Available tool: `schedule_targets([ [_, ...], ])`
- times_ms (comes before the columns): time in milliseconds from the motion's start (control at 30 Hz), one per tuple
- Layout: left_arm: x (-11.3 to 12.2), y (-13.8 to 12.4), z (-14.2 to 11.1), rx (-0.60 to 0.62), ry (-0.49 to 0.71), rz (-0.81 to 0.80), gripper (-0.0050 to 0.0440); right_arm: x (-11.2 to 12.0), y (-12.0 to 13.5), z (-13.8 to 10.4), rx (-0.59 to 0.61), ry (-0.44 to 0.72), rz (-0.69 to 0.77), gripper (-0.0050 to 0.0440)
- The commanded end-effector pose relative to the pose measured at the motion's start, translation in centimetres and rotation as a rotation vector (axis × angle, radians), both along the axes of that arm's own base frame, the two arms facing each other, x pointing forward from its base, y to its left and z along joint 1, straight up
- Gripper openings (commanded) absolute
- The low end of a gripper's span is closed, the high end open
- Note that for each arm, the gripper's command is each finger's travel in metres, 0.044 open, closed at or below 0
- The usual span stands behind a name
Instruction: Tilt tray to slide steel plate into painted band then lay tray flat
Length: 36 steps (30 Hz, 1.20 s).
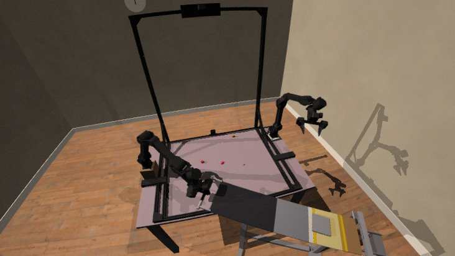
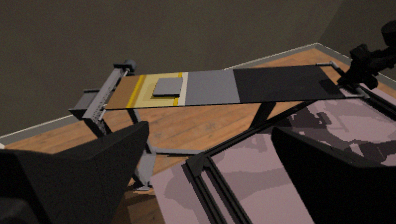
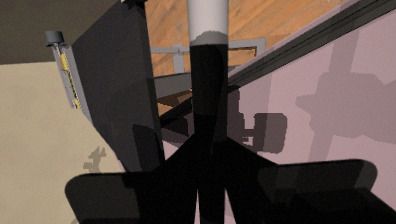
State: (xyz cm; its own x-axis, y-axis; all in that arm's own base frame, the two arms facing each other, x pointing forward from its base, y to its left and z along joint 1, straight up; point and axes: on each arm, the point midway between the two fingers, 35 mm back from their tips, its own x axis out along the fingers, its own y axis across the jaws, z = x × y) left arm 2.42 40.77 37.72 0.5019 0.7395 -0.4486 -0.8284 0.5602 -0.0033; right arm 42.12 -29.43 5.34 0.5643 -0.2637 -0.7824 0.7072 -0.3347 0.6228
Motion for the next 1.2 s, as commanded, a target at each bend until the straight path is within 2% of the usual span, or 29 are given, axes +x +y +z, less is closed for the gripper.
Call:
schedule_targets([
  [0,0.1,0.0,0.0,0.003,0.002,-0.003,0.0440,0.6,-0.4,2.6,-0.025,-0.048,-0.002,0.0000],
  [1167,0.1,0.0,0.0,0.003,0.002,-0.003,0.0440,1.0,-0.5,5.0,-0.041,-0.081,-0.002,0.0000],
])
